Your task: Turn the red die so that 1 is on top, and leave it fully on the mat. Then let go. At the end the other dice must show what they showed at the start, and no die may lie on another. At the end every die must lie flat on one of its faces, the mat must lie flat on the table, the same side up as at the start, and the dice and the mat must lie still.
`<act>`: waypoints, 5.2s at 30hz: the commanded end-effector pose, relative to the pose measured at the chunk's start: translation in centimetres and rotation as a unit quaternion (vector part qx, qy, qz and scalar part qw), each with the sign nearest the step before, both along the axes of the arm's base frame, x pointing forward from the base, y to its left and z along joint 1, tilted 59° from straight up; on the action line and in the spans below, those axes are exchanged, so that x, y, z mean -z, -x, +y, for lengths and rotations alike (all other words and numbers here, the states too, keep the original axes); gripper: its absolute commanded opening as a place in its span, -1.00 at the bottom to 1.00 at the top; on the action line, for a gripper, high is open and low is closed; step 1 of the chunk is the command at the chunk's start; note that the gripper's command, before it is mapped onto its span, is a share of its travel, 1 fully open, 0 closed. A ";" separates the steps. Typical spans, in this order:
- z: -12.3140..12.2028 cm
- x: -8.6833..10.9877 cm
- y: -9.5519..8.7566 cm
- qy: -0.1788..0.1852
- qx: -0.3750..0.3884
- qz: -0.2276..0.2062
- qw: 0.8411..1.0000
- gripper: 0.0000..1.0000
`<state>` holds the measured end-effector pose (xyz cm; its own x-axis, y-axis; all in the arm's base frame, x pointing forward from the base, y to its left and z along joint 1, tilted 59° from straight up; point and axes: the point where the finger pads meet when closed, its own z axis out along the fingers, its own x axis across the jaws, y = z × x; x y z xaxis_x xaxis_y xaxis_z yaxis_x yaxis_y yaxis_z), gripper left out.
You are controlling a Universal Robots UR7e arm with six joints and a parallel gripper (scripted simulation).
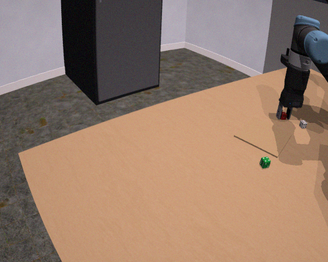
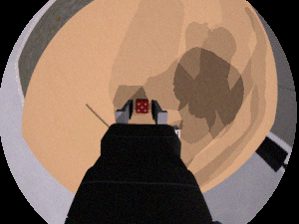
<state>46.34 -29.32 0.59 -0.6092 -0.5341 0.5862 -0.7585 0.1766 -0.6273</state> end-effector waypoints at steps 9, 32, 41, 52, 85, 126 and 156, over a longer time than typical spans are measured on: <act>0.0 0.0 0.0 0.000 0.000 0.000 1.000 0.40; 0.0 0.0 0.0 0.000 0.000 0.000 1.000 -0.19; 0.0 0.0 0.0 0.000 0.000 0.000 1.000 -0.19; 0.0 0.0 0.0 0.000 0.000 0.000 1.000 -0.19; 8.0 -4.9 2.2 0.000 0.000 0.000 1.000 -0.19; 9.7 -2.4 1.7 -0.044 0.092 -0.145 0.984 -0.19; 14.2 5.7 2.0 -0.133 0.293 -0.469 0.823 -0.19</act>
<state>44.44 -15.80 -4.05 -0.9513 -0.0998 -0.2916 0.1877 0.5630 -0.8049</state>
